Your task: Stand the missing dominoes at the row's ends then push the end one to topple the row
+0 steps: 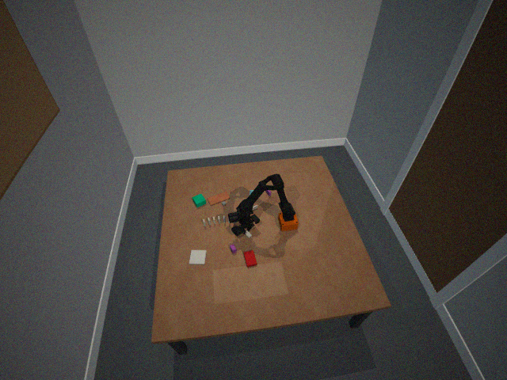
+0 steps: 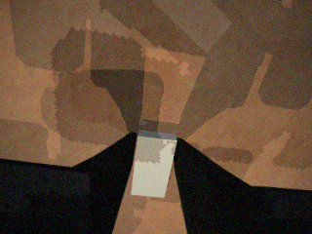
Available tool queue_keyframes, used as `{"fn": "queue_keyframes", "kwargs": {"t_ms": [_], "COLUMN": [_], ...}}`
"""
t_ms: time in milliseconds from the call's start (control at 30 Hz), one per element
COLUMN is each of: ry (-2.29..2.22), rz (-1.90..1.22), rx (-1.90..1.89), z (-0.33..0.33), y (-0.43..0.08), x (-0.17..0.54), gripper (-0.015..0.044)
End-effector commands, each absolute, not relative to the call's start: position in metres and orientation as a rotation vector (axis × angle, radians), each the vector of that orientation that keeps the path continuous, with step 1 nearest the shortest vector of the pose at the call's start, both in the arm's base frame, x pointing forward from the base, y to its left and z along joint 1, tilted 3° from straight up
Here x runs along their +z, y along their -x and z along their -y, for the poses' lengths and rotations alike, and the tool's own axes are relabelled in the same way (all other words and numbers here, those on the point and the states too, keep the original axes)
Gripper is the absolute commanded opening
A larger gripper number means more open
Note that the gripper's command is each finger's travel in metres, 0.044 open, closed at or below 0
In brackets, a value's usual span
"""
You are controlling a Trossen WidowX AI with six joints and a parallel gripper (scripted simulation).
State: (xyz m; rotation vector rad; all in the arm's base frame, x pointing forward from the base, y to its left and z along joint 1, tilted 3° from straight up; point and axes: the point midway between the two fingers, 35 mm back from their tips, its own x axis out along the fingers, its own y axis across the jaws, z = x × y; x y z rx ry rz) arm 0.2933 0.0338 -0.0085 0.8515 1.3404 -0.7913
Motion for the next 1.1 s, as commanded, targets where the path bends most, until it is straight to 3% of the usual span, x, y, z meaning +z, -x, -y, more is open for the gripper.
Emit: {"fn": "queue_keyframes", "kwargs": {"t_ms": [0, 200, 633, 933, 1067], "ry": [-0.846, -0.846, -0.846, -0.830, -0.495], "rz": [-1.343, -1.342, -1.343, -1.349, -1.452], "rx": [-0.799, -0.799, -0.799, -0.784, -0.468], "z": [-0.033, -0.033, -0.032, -0.034, -0.067], "y": [-0.292, -0.291, -0.274, -0.272, -0.236], "x": [-0.011, -0.003, 0.147, 0.149, 0.148], "gripper": [0.0107, 0.0107, 0.0107, 0.0107, 0.0107]}}
